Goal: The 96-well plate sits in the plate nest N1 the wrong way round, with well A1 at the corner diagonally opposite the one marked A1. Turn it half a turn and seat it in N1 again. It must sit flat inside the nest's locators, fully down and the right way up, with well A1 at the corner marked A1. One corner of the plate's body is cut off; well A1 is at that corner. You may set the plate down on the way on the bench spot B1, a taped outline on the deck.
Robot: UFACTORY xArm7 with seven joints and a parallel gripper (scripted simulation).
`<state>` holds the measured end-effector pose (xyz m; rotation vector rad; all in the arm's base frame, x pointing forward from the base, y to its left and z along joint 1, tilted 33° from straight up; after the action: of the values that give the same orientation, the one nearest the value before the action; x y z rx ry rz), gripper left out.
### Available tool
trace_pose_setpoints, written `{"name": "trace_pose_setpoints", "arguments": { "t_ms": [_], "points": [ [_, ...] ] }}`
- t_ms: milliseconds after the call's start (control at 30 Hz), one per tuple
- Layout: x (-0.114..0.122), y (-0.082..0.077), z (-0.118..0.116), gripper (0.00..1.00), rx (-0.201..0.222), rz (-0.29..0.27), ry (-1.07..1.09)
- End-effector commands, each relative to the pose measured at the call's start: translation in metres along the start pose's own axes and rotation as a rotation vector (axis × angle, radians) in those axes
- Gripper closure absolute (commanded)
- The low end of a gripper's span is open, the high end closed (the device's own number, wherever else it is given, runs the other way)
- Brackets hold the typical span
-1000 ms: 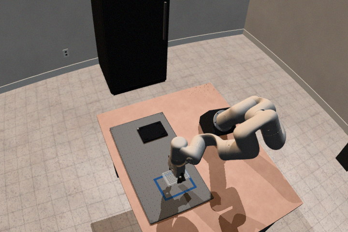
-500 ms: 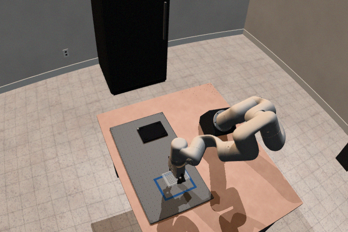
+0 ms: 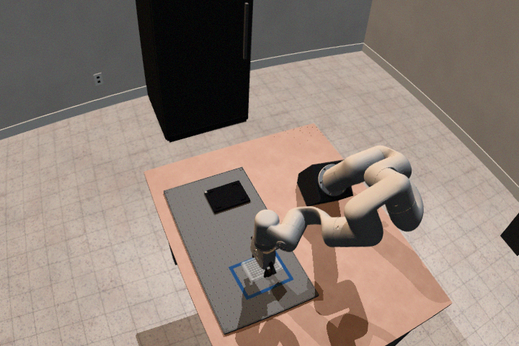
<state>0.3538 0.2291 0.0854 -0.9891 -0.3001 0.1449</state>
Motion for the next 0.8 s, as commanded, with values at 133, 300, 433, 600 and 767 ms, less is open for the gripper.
{"name": "trace_pose_setpoints", "arguments": {
  "t_ms": [133,300,433,600,767],
  "points": [
    [0.001,0.015,-0.001,1.00,0.001,-0.003,0.000],
    [0.001,0.021,-0.001,1.00,0.001,-0.003,0.001],
    [0.001,0.026,-0.001,1.00,0.001,-0.003,0.001],
    [0.001,0.035,-0.001,1.00,0.001,-0.003,0.001],
    [0.001,0.038,-0.001,1.00,0.001,-0.003,0.001]
  ]
}}
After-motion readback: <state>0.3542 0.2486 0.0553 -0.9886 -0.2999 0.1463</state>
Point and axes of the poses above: the point where the finger pads meet when closed, its own y axis out along the fingers, its own z axis across the jaws, x = y × z, the point moved 4 cm from there along -y, back along the fingers, and after that the axes turned 7 degrees about -y, right-handed, at the moved point
